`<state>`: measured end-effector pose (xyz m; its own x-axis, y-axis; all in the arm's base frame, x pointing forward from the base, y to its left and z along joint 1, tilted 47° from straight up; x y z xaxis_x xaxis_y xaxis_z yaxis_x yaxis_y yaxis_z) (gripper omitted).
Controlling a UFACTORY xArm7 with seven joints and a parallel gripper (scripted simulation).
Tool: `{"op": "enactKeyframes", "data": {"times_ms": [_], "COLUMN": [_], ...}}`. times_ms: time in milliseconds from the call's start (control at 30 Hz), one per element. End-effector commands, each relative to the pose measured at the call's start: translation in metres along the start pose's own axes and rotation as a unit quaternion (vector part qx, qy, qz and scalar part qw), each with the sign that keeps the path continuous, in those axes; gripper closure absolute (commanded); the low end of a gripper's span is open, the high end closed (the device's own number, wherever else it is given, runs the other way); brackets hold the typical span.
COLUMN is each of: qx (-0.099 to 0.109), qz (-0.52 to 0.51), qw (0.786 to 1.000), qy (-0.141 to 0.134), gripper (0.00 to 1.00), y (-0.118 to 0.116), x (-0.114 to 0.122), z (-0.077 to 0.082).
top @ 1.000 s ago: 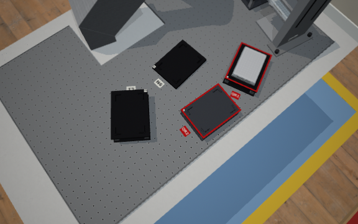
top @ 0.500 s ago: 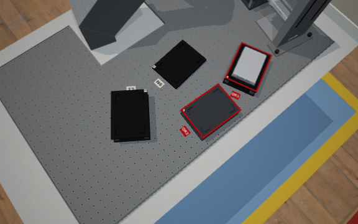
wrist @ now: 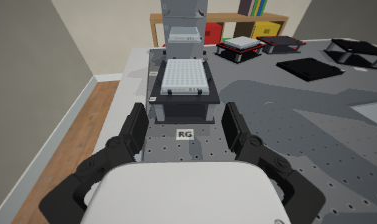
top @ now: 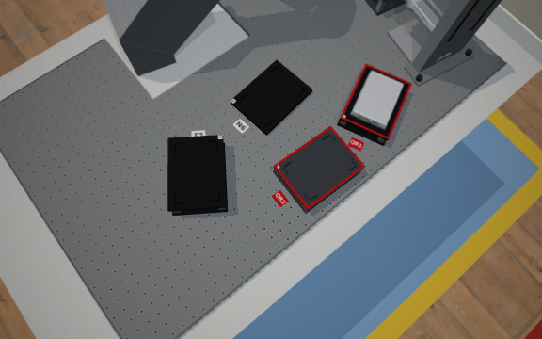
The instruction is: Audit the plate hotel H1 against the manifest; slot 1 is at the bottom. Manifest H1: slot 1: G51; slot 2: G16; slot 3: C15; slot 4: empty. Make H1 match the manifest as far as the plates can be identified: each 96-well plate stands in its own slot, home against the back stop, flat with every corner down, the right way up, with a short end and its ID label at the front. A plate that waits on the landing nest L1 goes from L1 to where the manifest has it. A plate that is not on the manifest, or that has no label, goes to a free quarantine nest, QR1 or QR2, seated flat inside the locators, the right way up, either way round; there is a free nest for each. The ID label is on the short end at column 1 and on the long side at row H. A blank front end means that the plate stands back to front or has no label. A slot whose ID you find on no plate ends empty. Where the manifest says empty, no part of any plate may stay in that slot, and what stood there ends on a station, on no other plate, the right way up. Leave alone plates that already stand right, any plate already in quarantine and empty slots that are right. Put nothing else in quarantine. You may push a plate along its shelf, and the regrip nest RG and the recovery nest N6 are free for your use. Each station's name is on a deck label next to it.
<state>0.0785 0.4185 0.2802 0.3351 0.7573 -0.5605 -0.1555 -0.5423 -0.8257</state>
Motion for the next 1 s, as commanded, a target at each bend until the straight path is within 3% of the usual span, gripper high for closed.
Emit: {"op": "enactKeyframes", "data": {"times_ms": [0, 767, 967], "qx": [0.0, 0.0, 0.0], "qz": [-0.002, -0.002, -0.002], "qw": [1.0, 1.0, 1.0], "qy": [-0.001, -0.001, -0.001], "gripper": [0.0, 0.0, 0.0], "y": [0.001, 0.001, 0.001], "x": [0.012, 0.013, 0.013], "z": [0.001, 0.001, -0.009]}}
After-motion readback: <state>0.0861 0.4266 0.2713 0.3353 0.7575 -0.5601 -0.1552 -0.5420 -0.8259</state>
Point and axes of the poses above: the point where the finger pads meet when closed, its own z axis back along the fingers, its own y axis across the jaws, x = y × z, the point moved 2 cm from there along z, back along the fingers, and after that the axes turned 9 degrees about -z, right-handed, at the moved point
